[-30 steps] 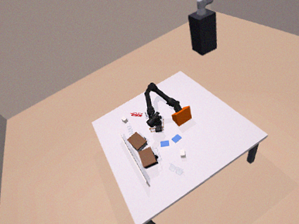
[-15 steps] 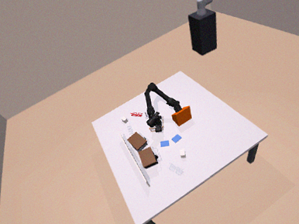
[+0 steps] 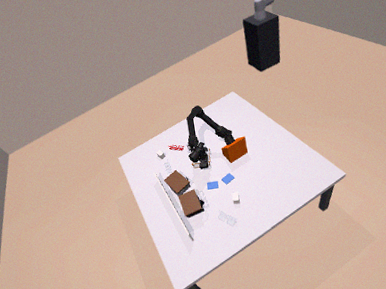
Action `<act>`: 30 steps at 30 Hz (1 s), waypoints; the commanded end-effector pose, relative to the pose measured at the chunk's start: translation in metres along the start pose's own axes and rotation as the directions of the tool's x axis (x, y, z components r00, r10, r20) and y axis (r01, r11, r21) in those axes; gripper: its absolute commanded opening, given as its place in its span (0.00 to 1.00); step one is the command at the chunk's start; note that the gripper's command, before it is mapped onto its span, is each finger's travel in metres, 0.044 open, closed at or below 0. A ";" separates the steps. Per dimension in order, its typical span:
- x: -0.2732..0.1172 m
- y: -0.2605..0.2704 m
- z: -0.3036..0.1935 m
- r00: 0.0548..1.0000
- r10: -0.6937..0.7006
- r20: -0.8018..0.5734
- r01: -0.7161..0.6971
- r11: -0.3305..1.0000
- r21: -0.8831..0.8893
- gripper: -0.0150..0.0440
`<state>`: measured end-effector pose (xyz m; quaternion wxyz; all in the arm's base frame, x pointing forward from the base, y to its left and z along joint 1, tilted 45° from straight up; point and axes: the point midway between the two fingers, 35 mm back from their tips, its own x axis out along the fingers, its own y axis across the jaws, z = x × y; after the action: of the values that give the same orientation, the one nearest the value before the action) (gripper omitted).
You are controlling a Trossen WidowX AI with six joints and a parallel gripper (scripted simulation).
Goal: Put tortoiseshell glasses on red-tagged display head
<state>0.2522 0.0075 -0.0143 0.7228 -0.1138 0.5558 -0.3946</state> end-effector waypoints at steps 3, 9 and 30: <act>-0.042 0.003 0.002 1.000 0.013 0.006 -0.013 1.000 0.008 0.25; -0.072 0.003 0.002 1.000 0.008 0.009 -0.008 1.000 0.008 0.25; -0.074 -0.066 0.059 1.000 0.028 0.002 -0.028 1.000 0.004 0.25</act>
<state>0.2668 0.0160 0.0806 0.7257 -0.1040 0.5590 -0.3873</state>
